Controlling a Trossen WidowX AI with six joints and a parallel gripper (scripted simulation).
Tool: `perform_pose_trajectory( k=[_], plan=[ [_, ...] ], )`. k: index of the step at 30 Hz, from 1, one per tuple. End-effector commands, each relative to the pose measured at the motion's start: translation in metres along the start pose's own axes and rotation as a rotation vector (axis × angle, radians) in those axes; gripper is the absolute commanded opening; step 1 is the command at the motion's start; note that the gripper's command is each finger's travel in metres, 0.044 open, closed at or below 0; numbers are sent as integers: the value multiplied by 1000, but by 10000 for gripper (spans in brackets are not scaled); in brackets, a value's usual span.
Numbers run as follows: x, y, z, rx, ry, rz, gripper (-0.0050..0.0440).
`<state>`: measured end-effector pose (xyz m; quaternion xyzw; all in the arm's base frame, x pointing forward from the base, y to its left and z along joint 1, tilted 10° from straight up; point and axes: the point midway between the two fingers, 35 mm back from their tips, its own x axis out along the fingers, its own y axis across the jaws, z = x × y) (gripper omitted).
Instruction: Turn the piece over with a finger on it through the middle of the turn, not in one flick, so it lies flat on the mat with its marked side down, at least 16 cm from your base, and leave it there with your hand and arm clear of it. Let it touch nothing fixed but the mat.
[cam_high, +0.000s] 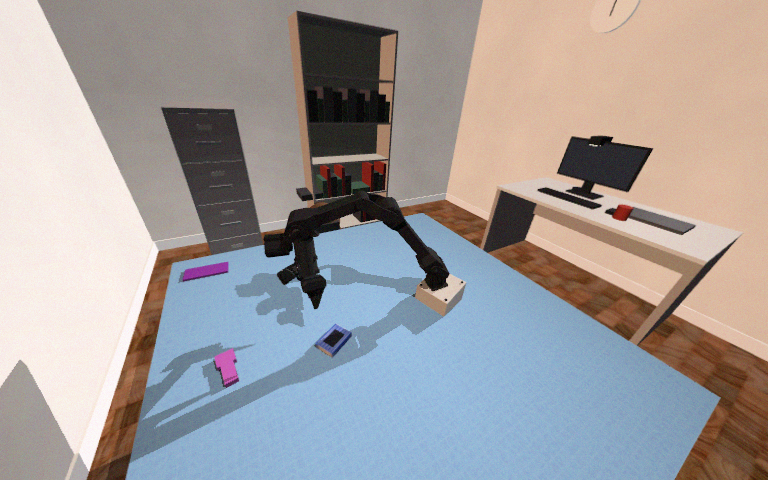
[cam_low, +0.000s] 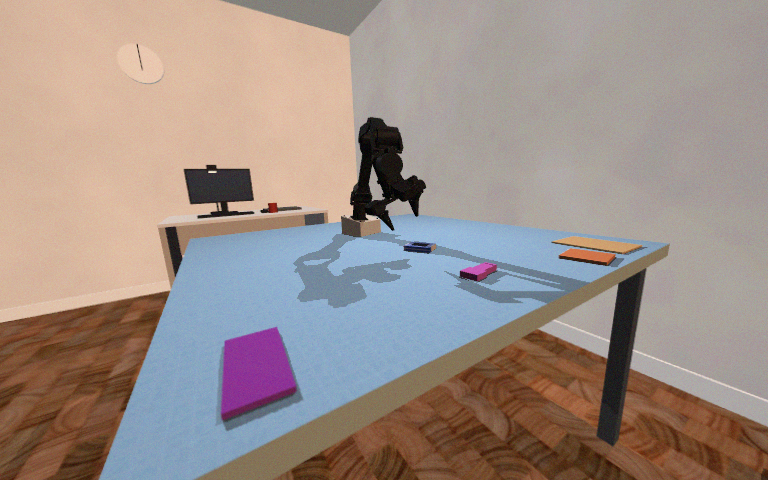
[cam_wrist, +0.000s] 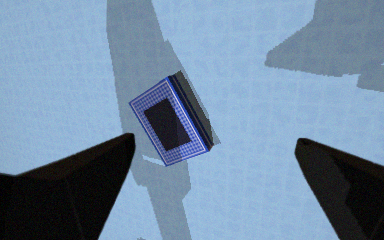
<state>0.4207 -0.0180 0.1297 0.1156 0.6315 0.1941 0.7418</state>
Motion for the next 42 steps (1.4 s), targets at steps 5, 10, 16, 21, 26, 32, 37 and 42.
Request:
perform_pose_trajectory(
  k=[5,10,16,21,26,32,37,42],
  plan=[
    [22,17,-3,-111,76,-92,440],
    [53,46,-9,-301,184,-236,440],
    [83,81,-18,-541,289,-414,440],
    [73,74,-13,-471,251,-361,440],
    [77,77,-15,-500,266,-383,440],
    [82,81,-17,-535,284,-409,440],
    [88,78,-16,-524,274,-404,440],
    [111,69,-17,-531,280,-408,440]
  ],
)
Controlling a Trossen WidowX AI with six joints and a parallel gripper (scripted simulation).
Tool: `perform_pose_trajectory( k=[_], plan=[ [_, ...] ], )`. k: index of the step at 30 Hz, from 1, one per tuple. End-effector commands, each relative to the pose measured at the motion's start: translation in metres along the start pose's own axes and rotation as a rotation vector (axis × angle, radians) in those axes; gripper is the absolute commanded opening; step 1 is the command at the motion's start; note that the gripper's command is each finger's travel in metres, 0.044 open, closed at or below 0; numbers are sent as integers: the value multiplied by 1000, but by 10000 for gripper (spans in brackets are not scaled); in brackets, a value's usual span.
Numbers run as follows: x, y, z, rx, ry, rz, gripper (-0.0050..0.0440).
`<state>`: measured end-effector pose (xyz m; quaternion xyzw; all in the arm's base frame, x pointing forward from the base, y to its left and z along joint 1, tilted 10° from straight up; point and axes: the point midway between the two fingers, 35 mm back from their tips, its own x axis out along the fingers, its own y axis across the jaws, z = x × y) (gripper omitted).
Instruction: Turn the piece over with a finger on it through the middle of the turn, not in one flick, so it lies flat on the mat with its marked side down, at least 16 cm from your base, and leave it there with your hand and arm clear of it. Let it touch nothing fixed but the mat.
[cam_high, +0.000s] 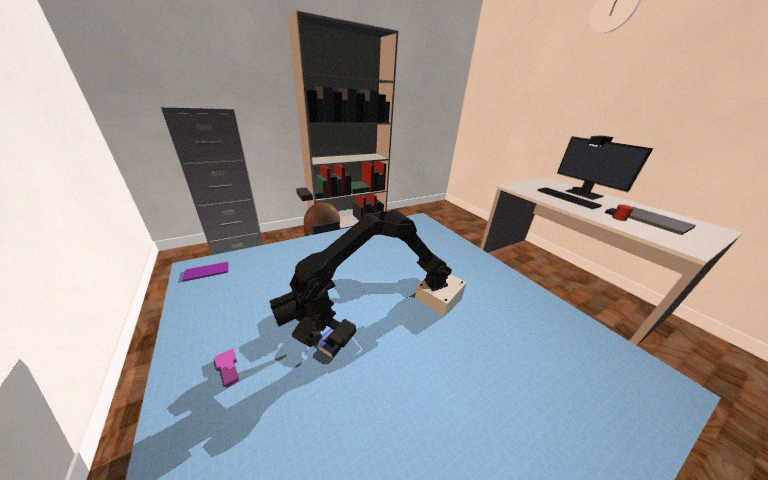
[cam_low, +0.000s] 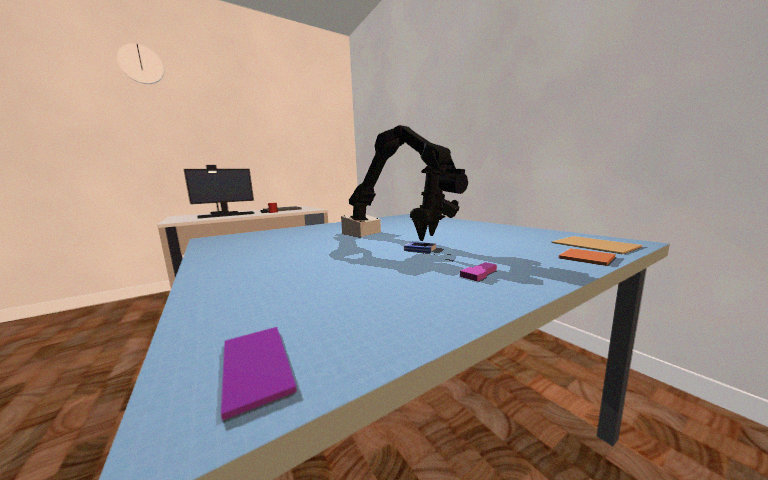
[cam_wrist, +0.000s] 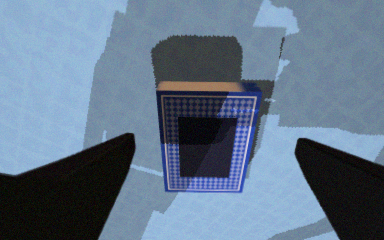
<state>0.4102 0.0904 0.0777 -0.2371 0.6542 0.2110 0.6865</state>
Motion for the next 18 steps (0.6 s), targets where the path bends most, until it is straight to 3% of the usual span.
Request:
perform_pose_trajectory(
  k=[1,11,18],
  plan=[
    [26,3,-1,-5,29,12,440],
    [26,3,1,-6,19,8,440],
    [38,3,1,-9,30,11,440]
  ],
)
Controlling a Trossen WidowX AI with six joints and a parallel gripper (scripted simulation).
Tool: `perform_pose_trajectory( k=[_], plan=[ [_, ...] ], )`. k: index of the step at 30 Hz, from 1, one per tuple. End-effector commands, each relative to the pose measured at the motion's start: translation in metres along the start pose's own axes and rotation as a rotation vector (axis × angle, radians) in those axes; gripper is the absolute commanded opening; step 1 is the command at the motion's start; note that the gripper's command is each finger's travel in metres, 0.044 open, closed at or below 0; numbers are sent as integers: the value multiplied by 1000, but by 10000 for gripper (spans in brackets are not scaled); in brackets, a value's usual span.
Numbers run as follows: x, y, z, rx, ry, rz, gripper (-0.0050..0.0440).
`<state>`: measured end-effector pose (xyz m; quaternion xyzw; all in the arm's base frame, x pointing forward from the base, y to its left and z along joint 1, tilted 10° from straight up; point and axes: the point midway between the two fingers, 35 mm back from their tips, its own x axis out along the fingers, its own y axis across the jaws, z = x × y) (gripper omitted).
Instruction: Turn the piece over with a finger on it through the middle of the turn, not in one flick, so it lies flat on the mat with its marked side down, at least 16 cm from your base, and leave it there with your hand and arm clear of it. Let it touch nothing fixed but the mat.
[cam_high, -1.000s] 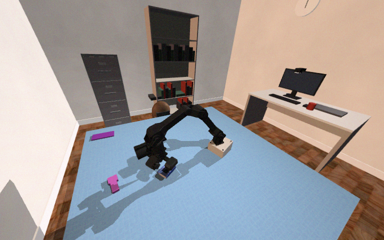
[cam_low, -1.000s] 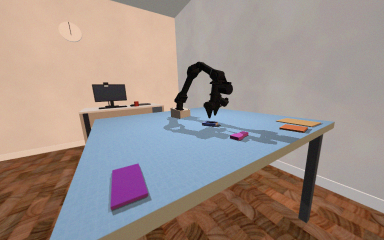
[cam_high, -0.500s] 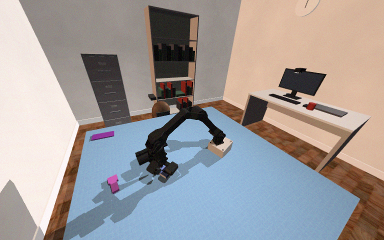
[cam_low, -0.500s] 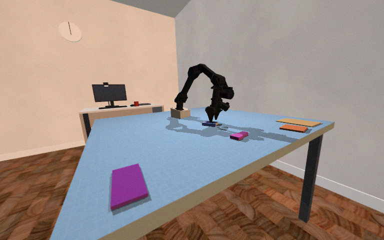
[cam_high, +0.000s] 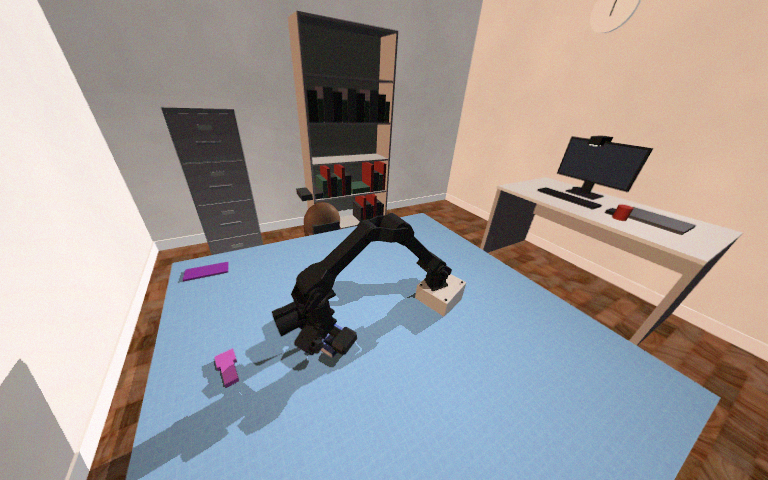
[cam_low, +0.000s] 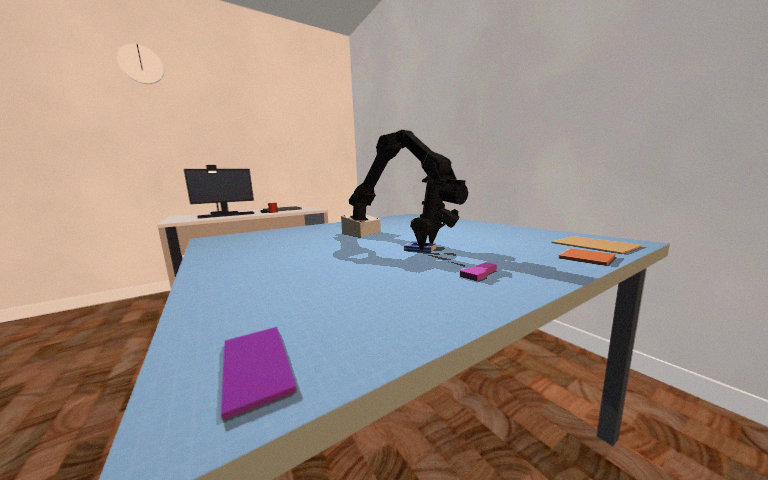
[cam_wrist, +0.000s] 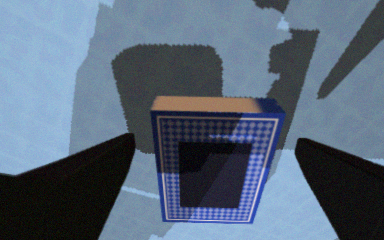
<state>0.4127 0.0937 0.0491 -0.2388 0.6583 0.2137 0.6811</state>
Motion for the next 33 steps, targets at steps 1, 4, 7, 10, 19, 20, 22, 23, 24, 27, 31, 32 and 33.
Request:
perform_pose_trajectory(
  k=[1,4,7,10,19,20,22,23,24,27,31,32,33],
  plan=[
    [11,1,-2,-2,19,6,440],
    [11,1,-2,-2,19,6,440],
    [11,1,-2,-2,19,6,440],
    [6,1,-1,-1,8,3,440],
    [11,1,-2,-2,19,6,440],
    [11,1,-2,-2,19,6,440],
    [11,1,-2,-2,19,6,440],
    [11,1,-2,-2,19,6,440],
    [11,1,-2,-2,19,6,440],
    [9,1,-2,0,15,6,440],
    [10,1,-2,-1,17,6,440],
    [10,1,-2,-1,18,6,440],
    [10,1,-2,-2,18,6,440]
  ],
)
